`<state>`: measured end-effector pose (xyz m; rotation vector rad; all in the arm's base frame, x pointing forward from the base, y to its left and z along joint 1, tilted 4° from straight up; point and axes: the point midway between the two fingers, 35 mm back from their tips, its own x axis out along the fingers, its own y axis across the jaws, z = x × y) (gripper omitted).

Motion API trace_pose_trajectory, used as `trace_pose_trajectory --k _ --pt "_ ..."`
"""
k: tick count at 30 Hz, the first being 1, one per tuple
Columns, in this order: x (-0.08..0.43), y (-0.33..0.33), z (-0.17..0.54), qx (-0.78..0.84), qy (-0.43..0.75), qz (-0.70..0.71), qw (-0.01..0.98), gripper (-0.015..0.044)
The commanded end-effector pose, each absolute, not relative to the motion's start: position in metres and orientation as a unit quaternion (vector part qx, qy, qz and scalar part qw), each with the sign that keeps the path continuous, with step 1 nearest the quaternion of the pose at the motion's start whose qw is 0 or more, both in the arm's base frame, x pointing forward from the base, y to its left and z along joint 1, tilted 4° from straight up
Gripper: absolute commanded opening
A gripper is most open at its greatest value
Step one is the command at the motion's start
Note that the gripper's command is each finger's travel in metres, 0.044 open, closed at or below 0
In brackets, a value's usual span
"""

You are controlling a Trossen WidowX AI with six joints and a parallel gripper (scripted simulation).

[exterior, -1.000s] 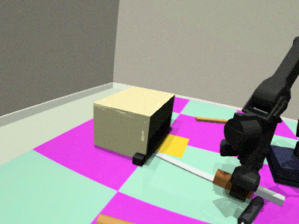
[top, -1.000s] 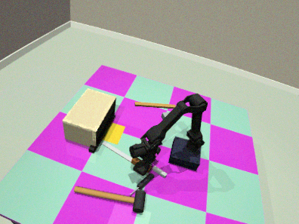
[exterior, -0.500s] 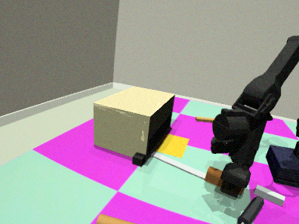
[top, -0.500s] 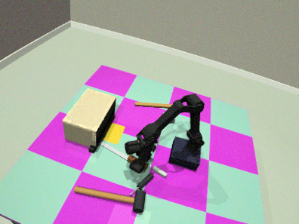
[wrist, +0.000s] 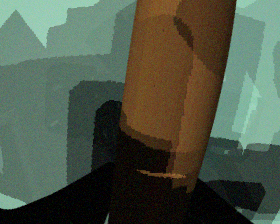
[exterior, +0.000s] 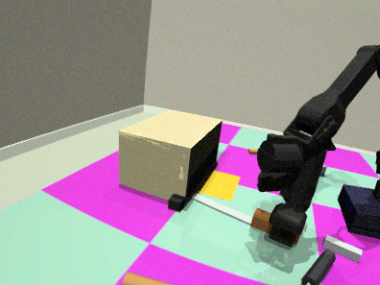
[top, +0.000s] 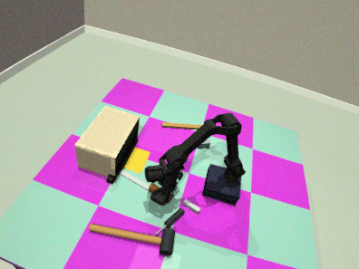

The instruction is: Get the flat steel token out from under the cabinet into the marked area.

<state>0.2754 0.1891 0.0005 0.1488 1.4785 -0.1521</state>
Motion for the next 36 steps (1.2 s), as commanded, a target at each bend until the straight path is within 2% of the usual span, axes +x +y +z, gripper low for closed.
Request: trace_pose_trajectory --k 1,36 --pt "0.284 0.188 0.001 0.067 0.672 -0.068 0.735 0.0000" --pt "0.329 0.179 0.006 0.066 0.670 -0.068 0.736 0.0000"
